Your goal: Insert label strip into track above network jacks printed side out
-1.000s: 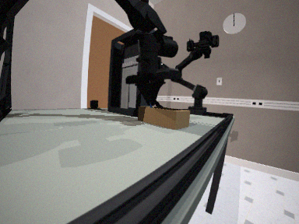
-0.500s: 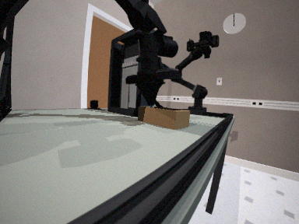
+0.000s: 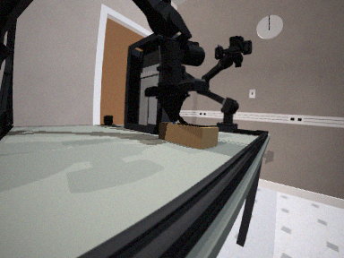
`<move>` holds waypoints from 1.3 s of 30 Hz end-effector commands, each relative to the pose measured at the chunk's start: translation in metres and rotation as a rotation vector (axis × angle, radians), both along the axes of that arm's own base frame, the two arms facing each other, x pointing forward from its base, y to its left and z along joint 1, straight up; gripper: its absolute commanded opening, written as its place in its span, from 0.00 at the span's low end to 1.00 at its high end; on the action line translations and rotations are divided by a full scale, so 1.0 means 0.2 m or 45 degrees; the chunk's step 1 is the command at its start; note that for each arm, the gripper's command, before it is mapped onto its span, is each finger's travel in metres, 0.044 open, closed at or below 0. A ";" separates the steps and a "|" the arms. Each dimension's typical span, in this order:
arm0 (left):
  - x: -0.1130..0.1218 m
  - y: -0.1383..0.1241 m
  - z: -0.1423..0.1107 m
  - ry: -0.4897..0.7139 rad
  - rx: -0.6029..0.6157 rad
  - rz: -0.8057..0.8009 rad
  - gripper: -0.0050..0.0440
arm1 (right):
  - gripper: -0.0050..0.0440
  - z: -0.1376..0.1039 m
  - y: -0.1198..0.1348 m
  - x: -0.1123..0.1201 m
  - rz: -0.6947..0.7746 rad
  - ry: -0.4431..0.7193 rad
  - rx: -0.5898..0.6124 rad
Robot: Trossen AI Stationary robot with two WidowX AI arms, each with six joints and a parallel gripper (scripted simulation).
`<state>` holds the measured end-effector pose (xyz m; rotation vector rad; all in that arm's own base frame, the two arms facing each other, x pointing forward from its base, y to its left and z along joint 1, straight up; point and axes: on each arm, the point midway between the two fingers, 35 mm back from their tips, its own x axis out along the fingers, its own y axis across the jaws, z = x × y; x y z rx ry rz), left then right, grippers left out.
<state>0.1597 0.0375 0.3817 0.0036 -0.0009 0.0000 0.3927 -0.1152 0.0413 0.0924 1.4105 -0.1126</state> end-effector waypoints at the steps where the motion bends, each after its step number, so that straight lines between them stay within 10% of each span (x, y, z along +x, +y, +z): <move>1: 0.00 0.00 0.00 -0.002 0.002 0.000 1.00 | 0.06 0.04 0.00 0.02 -0.001 -0.032 -0.007; 24: 0.00 0.00 0.00 -0.002 0.002 0.000 1.00 | 0.00 0.44 0.00 0.00 -0.001 -0.063 -0.012; 39: 0.00 0.00 0.00 -0.002 0.002 0.000 1.00 | 0.00 0.41 -0.22 0.02 0.001 -0.027 -0.003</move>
